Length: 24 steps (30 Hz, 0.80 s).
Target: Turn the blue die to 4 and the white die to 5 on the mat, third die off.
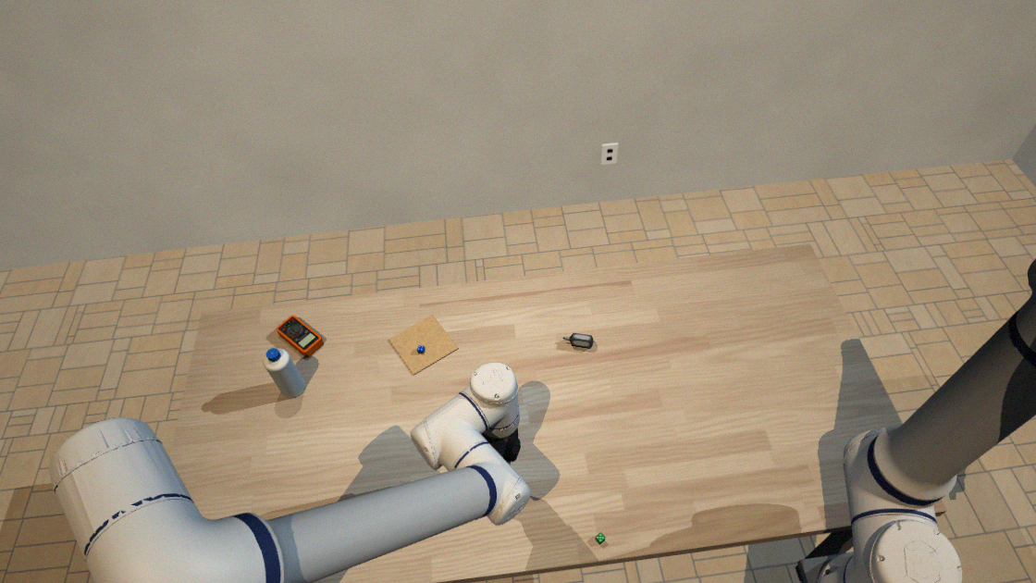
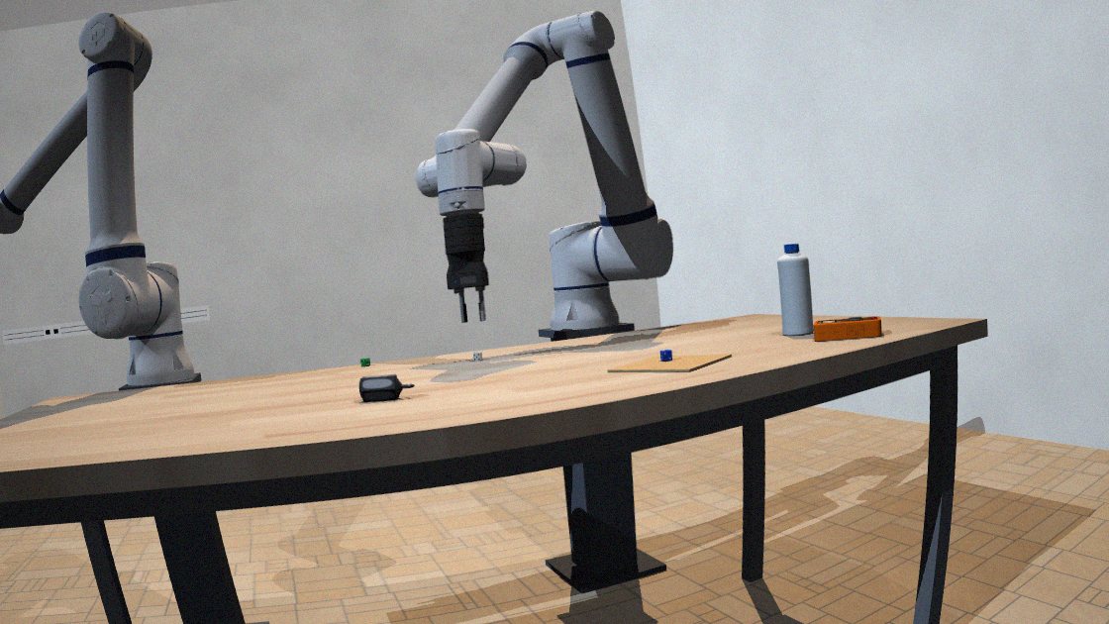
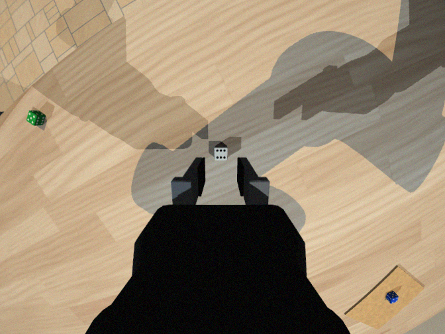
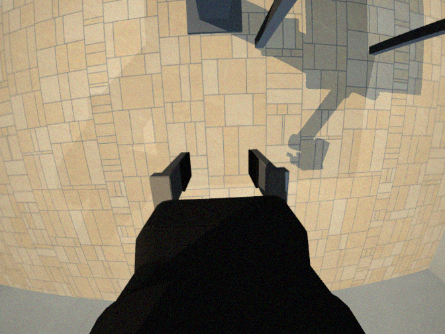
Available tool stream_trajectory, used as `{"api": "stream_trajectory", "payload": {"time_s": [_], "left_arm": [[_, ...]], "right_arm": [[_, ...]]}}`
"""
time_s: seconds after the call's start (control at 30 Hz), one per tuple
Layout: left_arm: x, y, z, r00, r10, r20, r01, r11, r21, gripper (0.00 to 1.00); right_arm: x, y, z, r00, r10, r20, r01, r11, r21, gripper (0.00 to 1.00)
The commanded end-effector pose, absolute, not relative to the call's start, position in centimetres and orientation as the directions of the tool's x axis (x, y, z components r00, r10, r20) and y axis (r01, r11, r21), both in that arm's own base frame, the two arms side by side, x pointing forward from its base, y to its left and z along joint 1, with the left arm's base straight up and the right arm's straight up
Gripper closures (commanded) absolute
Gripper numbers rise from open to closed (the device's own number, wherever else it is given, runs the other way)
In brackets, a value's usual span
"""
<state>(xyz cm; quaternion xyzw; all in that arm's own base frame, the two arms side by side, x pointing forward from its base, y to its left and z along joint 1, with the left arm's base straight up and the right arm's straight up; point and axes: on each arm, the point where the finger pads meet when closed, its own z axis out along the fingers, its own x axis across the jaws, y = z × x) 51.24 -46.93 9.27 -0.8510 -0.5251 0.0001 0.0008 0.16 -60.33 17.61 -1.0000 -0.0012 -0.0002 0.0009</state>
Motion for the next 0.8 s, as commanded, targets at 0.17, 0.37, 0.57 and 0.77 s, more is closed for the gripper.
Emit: {"api": "stream_trajectory", "payload": {"time_s": [0.17, 0.37, 0.57, 0.77], "left_arm": [[51.28, -46.98, 9.35, 0.448, 0.894, 0.000, 0.894, -0.448, 0.000, 0.36], [51.28, -46.98, 9.32, 0.448, 0.894, 0.000, 0.894, -0.448, 0.000, 0.36], [51.28, -46.99, 9.10, 0.448, 0.894, 0.000, 0.894, -0.448, 0.000, 0.36], [51.28, -46.99, 8.58, 0.448, 0.894, 0.000, 0.894, -0.448, 0.000, 0.36]], "right_arm": [[0.15, -60.40, 17.70, 1.000, 0.002, 0.000, 0.002, -1.000, 0.000, 0.00], [0.15, -60.40, 17.70, 1.000, 0.002, 0.000, 0.002, -1.000, 0.000, 0.00], [0.15, -60.40, 17.70, 1.000, 0.002, 0.000, 0.002, -1.000, 0.000, 0.00], [0.15, -60.40, 17.70, 1.000, 0.002, 0.000, 0.002, -1.000, 0.000, 0.00]]}}
